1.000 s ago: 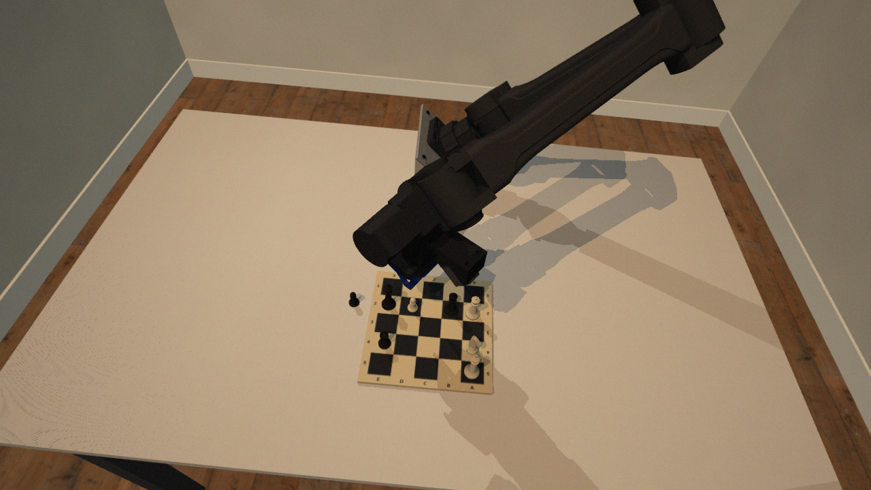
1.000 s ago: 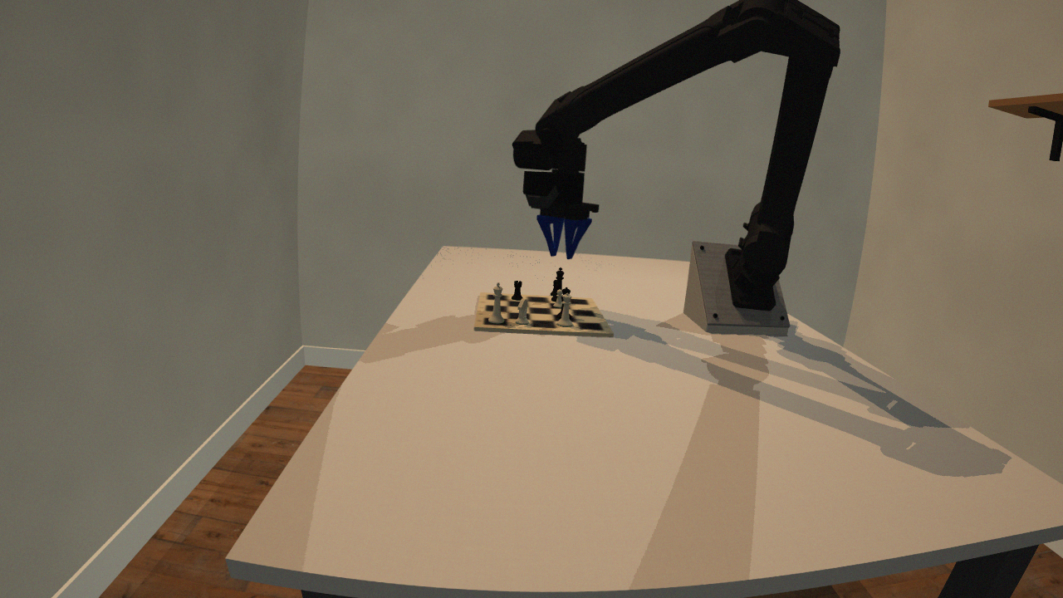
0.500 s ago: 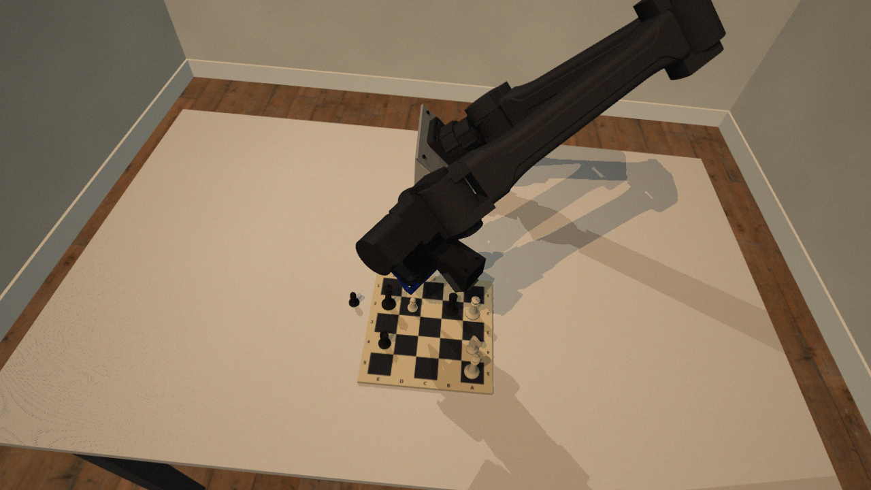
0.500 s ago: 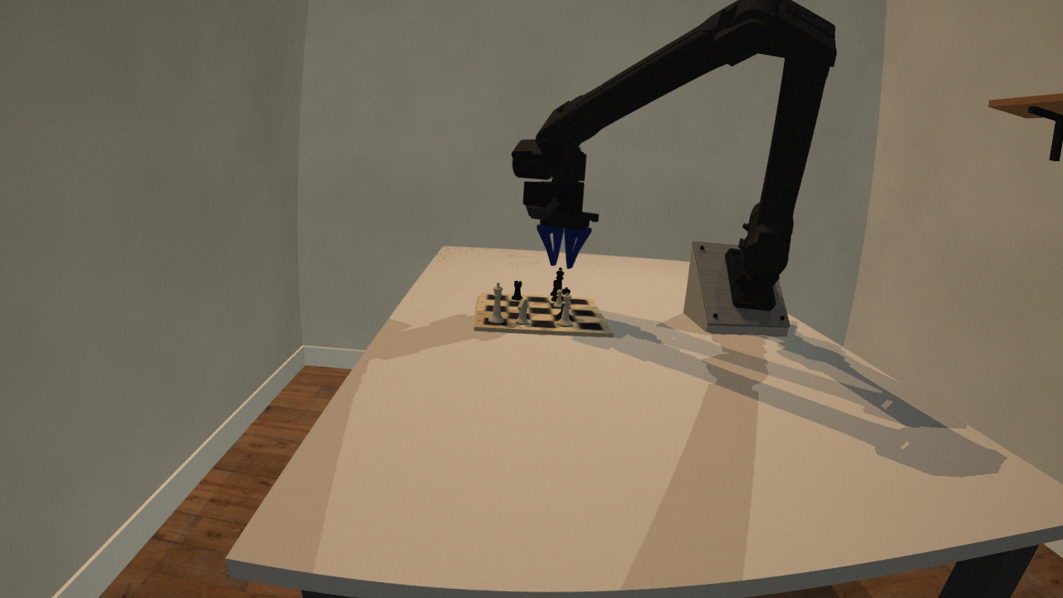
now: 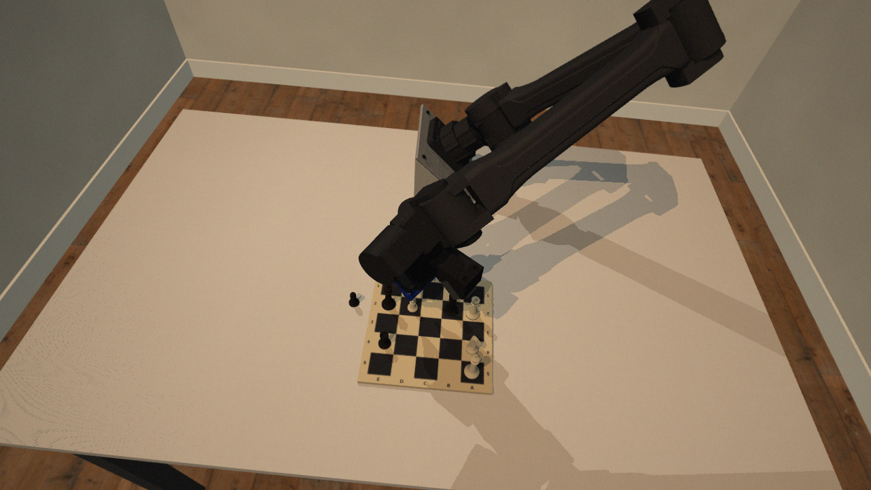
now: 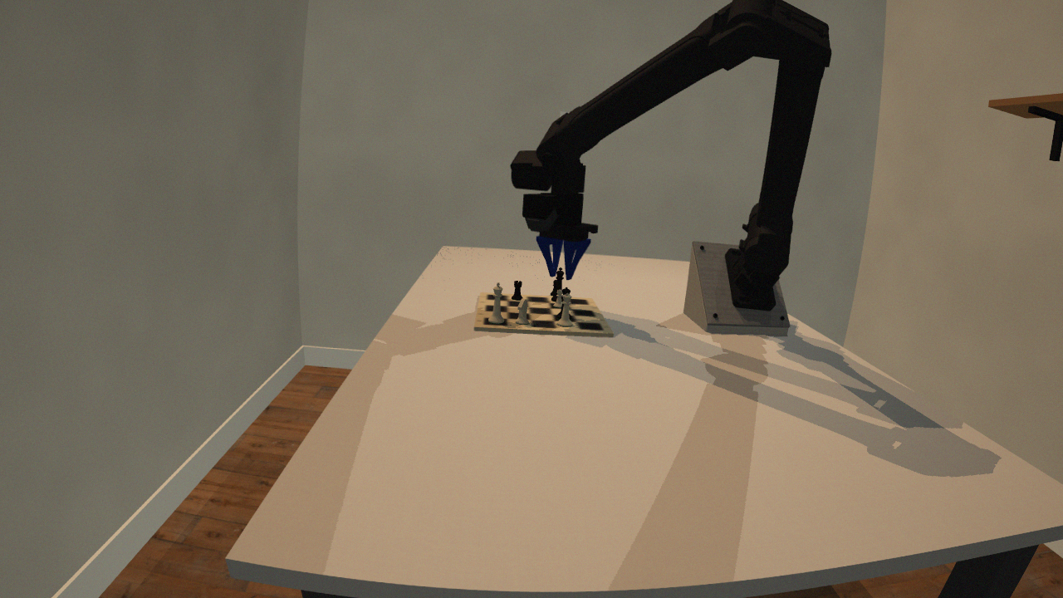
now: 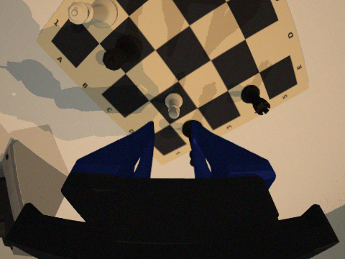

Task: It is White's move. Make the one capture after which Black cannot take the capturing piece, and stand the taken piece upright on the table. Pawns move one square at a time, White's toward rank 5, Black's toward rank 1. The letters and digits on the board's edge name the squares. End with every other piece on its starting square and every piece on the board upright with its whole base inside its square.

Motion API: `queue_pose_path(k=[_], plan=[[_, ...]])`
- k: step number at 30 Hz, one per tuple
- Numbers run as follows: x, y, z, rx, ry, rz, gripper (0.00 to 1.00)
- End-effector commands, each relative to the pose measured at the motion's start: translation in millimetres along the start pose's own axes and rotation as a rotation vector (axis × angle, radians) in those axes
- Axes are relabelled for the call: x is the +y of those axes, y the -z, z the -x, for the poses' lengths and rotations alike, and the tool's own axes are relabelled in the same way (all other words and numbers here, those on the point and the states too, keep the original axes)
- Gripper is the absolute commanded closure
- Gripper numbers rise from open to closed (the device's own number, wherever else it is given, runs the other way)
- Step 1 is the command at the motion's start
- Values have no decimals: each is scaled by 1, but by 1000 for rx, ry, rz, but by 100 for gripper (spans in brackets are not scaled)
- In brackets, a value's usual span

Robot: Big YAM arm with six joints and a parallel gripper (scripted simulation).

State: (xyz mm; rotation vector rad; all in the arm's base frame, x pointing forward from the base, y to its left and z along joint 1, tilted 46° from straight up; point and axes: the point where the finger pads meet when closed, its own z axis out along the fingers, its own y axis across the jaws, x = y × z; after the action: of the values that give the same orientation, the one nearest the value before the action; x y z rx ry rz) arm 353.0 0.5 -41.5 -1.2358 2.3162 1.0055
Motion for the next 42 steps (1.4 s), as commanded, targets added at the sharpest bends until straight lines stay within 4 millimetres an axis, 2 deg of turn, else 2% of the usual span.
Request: queue_pose_path(k=[1, 6, 11, 42], plan=[[-2, -8, -1, -5, -13, 4, 68], [-7, -8, 0, -8, -12, -6, 68], [-2, -16, -1, -4, -12, 5, 68], [-4, -15, -1, -6, -12, 2, 68]])
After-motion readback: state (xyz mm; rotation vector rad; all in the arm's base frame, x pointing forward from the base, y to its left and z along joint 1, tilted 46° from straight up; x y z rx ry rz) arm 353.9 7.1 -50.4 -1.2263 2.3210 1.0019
